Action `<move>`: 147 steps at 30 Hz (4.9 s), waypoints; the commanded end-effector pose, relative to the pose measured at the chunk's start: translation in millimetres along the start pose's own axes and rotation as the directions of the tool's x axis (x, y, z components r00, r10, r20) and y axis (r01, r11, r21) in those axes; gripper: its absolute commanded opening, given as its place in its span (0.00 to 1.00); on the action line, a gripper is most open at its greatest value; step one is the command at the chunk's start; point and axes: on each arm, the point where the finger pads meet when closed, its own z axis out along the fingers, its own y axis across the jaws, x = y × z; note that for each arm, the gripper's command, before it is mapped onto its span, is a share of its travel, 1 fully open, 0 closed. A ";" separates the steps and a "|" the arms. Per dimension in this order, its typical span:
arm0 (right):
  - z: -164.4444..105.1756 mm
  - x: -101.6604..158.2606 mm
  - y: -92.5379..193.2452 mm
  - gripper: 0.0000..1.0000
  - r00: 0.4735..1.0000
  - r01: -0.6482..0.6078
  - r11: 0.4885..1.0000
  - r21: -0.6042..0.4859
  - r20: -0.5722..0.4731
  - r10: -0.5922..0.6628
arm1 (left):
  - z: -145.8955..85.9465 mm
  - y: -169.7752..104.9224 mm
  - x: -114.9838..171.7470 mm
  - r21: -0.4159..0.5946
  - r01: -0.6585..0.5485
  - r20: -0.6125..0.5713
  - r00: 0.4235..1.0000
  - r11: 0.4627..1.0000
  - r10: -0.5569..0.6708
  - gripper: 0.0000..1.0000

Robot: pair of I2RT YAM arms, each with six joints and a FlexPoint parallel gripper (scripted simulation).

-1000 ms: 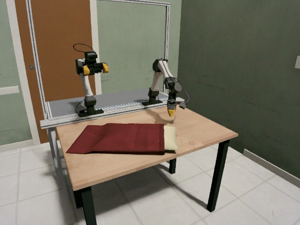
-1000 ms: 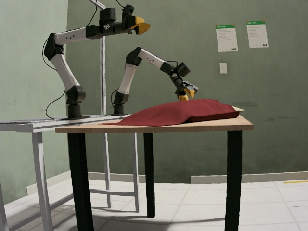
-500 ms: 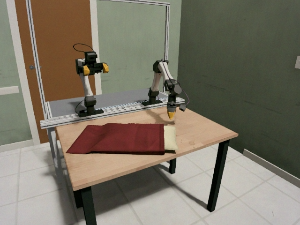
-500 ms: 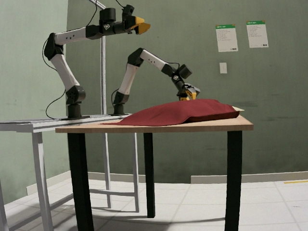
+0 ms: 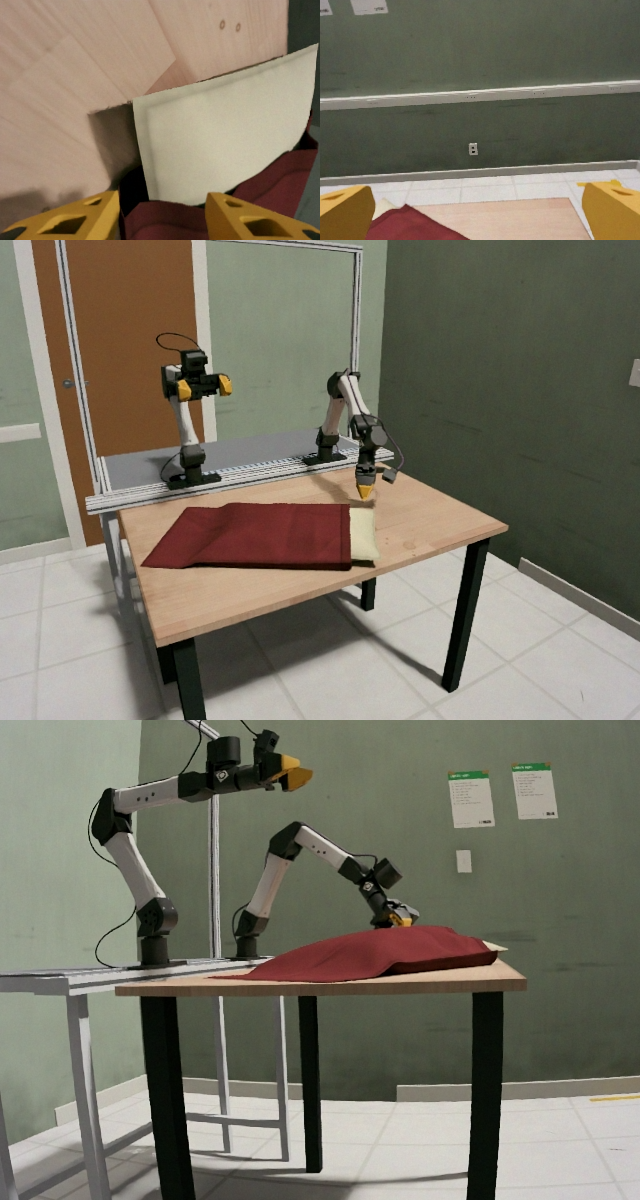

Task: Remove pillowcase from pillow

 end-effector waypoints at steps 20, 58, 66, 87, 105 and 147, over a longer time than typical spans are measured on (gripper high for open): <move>-3.4 -7.7 0.2 1.00 1.000 0.007 1.000 -0.006 0.008 -0.007 | 36.3 -1.8 4.5 -0.007 -0.003 -0.003 1.000 1.000 0.003 0.45; -3.4 -7.7 0.2 1.00 1.000 0.007 1.000 -0.006 0.008 -0.007 | 69.0 8.6 9.6 -0.029 -0.002 -0.018 1.000 1.000 0.001 0.24; -3.4 -7.7 0.2 1.00 1.000 0.007 1.000 -0.006 0.008 -0.007 | 69.0 8.5 9.7 -0.028 -0.002 -0.019 1.000 1.000 0.001 0.16; -3.4 -7.7 0.2 1.00 1.000 0.007 1.000 -0.006 0.008 -0.007 | 68.0 9.8 4.7 -0.029 0.005 -0.013 1.000 1.000 -0.006 0.06; -3.4 -7.7 0.2 1.00 1.000 0.007 1.000 -0.006 0.008 -0.007 | 68.0 9.8 4.7 -0.029 0.004 -0.013 1.000 1.000 -0.005 0.04; -3.4 -7.7 0.2 1.00 1.000 0.007 1.000 -0.006 0.008 -0.007 | 37.6 -19.0 7.7 0.017 -0.015 0.000 1.000 1.000 0.015 0.00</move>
